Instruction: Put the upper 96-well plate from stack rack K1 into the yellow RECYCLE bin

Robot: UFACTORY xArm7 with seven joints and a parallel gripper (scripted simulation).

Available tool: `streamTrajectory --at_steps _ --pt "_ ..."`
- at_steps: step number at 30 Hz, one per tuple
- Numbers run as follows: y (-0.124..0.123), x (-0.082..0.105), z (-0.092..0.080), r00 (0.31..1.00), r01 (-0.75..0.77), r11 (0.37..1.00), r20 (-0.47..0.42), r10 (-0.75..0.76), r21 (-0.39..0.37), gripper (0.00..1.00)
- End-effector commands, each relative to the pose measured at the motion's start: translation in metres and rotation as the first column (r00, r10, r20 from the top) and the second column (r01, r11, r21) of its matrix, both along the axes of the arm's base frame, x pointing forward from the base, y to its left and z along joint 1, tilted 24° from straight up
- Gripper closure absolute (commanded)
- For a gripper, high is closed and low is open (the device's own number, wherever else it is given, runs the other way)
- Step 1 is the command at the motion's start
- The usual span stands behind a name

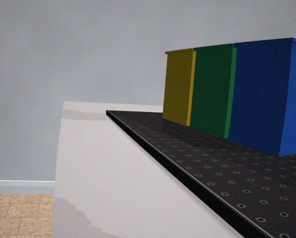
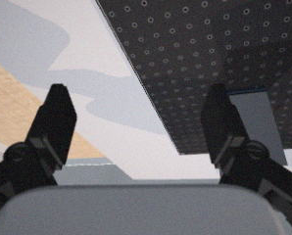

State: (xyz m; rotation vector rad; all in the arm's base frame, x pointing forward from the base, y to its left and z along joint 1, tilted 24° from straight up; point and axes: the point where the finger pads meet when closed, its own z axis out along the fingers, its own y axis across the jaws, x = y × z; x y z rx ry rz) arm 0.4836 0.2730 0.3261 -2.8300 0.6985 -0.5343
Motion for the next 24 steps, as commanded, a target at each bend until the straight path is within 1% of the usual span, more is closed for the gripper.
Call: streamTrajectory --at_steps 1,2,5,7,9,14,16,18,22,23,24 --pt "0.008 -0.025 0.01 1.0 -0.023 1.0 0.001 0.023 0.006 0.0" --pt "0.009 -0.03 0.011 1.0 -0.023 1.0 0.001 0.023 0.006 0.0" --pt "0.009 -0.031 0.011 1.0 -0.023 1.0 0.001 0.023 0.006 0.0" --pt "0.011 -0.041 0.013 0.998 -0.065 0.998 -0.005 0.065 0.004 0.0" --pt "0.011 -0.041 0.013 0.998 -0.065 0.998 -0.005 0.065 0.004 0.0" --pt "0.016 -0.065 0.017 0.998 -0.065 0.998 -0.005 0.065 0.004 0.0" --pt "0.016 -0.065 0.017 0.998 -0.065 0.998 -0.005 0.065 0.004 0.0" --pt "0.017 -0.075 0.018 0.994 -0.106 0.994 -0.009 0.106 -0.005 0.0" --pt "0.019 -0.095 0.02 0.994 -0.106 0.994 -0.009 0.106 -0.005 0.0" --pt "0.02 -0.099 0.02 0.994 -0.106 0.994 -0.009 0.106 -0.005 0.0" --pt "0.02 -0.099 0.02 0.994 -0.106 0.994 -0.009 0.106 -0.005 0.0"
